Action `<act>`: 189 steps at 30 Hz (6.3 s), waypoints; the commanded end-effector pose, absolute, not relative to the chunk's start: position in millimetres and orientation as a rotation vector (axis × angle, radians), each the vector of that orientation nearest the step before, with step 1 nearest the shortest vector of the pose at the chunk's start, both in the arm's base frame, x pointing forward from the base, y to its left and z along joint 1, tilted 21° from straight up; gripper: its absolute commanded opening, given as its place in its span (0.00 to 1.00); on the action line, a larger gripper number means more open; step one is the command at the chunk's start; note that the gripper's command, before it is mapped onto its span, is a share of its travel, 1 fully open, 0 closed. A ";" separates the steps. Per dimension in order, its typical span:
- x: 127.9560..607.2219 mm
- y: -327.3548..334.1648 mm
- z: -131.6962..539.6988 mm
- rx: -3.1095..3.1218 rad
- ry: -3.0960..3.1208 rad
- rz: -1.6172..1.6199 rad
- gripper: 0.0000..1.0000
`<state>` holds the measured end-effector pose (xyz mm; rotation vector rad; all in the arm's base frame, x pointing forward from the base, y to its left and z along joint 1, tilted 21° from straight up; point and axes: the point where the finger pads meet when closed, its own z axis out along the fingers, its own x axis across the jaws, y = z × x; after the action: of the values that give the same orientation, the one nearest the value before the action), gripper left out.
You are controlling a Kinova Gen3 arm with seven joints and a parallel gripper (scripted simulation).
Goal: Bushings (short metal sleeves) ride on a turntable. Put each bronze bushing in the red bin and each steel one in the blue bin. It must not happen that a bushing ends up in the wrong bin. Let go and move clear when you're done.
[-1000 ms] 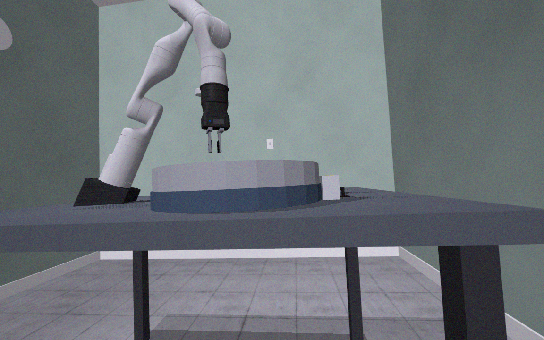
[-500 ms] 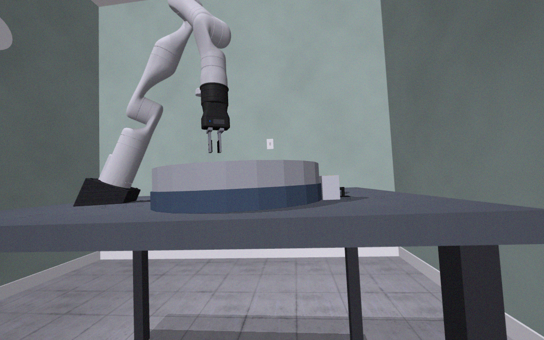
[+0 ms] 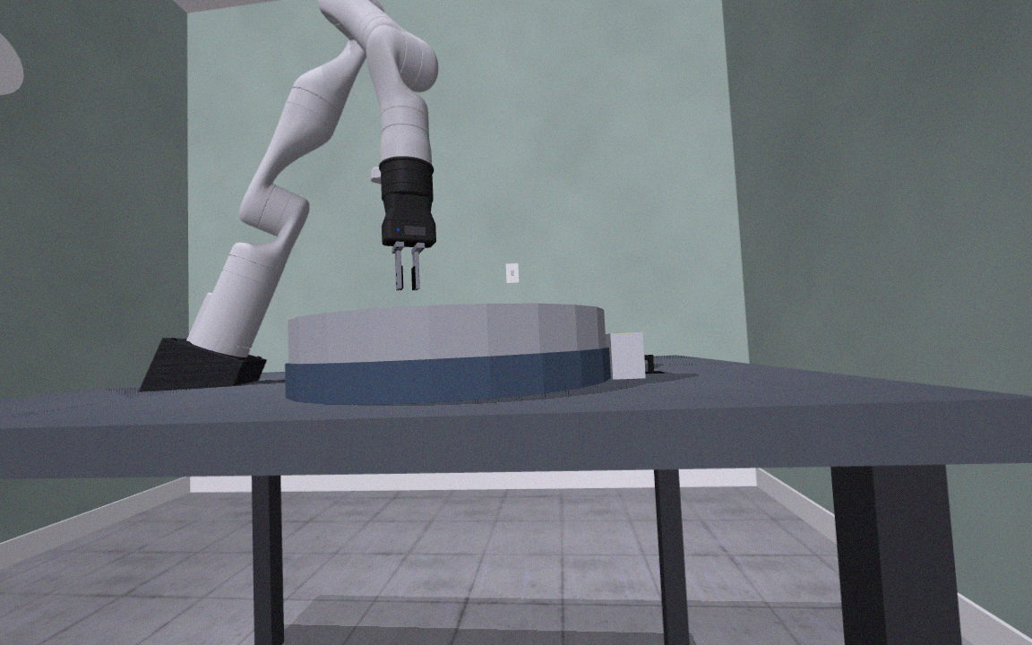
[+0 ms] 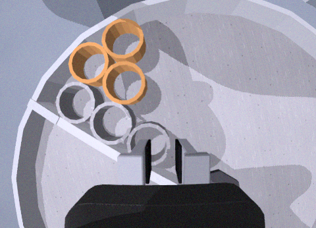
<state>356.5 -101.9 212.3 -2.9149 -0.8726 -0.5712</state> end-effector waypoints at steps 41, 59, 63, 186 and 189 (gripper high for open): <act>359.6 -101.0 204.5 -2.916 -0.872 -0.572 0.45; 369.3 -96.7 176.9 -2.916 -0.872 -0.572 0.45; 371.2 -95.8 171.3 -2.915 -0.871 -0.572 0.45; 379.5 -90.9 151.4 -2.915 -0.872 -0.572 0.00; 379.1 -91.1 152.5 -2.915 -0.871 -0.572 0.00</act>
<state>378.8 -90.1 150.9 -2.9123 -0.8715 -0.5680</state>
